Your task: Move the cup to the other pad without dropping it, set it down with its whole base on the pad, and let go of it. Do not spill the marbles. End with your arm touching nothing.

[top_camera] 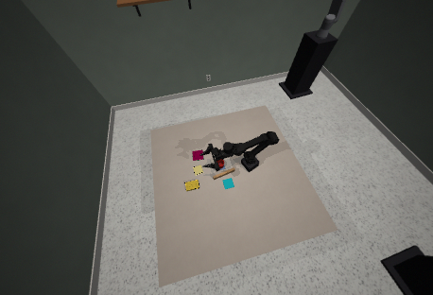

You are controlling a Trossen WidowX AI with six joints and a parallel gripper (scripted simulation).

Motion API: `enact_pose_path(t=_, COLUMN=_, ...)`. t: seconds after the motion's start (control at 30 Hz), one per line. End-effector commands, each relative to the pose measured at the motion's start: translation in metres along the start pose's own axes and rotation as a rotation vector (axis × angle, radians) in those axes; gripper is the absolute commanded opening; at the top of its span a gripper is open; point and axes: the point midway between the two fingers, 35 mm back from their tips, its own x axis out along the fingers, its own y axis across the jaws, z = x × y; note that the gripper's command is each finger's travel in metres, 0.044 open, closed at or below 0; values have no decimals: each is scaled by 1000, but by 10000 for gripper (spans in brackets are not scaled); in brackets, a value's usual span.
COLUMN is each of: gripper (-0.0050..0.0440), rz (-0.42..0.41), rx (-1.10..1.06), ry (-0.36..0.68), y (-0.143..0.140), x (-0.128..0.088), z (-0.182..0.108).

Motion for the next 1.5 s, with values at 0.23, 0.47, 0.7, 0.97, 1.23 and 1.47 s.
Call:
enact_pose_path(t=0.23, gripper=400, rz=0, rx=0, ry=0, y=0, x=0, z=0)
enact_pose_path(t=0.47, gripper=400, rz=0, rx=0, ry=0, y=0, x=0, z=0)
enact_pose_path(t=0.7, gripper=280, rz=-69, rx=164, ry=205, y=-21, x=8, z=-48)
enact_pose_path(t=0.97, gripper=148, rz=-203, rx=379, ry=450, y=-46, x=4, z=-109)
enact_pose_path(t=1.23, gripper=148, rz=-353, rx=580, ry=653, y=-63, x=-13, z=-159)
enact_pose_path(t=1.47, gripper=148, rz=-533, rx=778, ry=831, y=-75, x=-39, z=-201)
